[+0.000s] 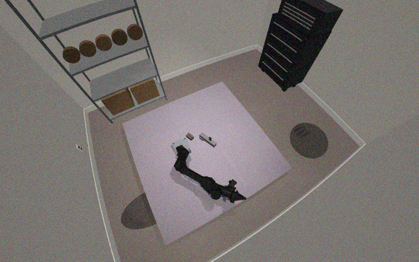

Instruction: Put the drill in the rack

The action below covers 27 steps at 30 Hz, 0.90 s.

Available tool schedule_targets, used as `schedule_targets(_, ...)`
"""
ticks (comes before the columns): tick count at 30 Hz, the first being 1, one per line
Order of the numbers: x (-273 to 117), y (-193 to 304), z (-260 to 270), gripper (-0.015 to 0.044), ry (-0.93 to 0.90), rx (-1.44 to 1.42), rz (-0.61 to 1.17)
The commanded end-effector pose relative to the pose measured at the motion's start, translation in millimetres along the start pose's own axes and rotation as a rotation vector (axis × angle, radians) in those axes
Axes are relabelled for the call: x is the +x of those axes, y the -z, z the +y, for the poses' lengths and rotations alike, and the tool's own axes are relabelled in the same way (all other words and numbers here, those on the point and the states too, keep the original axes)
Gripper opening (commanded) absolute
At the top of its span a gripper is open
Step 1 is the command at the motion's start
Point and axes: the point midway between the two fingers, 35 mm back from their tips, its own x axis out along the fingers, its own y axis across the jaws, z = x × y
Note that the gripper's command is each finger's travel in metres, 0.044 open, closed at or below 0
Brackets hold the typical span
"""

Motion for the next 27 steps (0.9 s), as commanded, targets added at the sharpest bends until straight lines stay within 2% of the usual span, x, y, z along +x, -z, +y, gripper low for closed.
schedule_targets(1, 12.5, -19.5, 38.9, 0.0, -0.1, 0.137, -0.037)
schedule_targets(8, 24.1, -56.8, 104.4, 0.0, -0.298, 0.339, -0.064)
schedule_targets(15, 16.8, -136.0, 191.4, 0.0, -0.595, 0.542, -0.124)
schedule_targets(20, -6.1, -192.3, 245.1, 0.0, -0.818, 0.643, -0.125)
schedule_targets(27, -69.3, -268.8, 317.4, 0.0, -1.178, 0.715, -0.023)
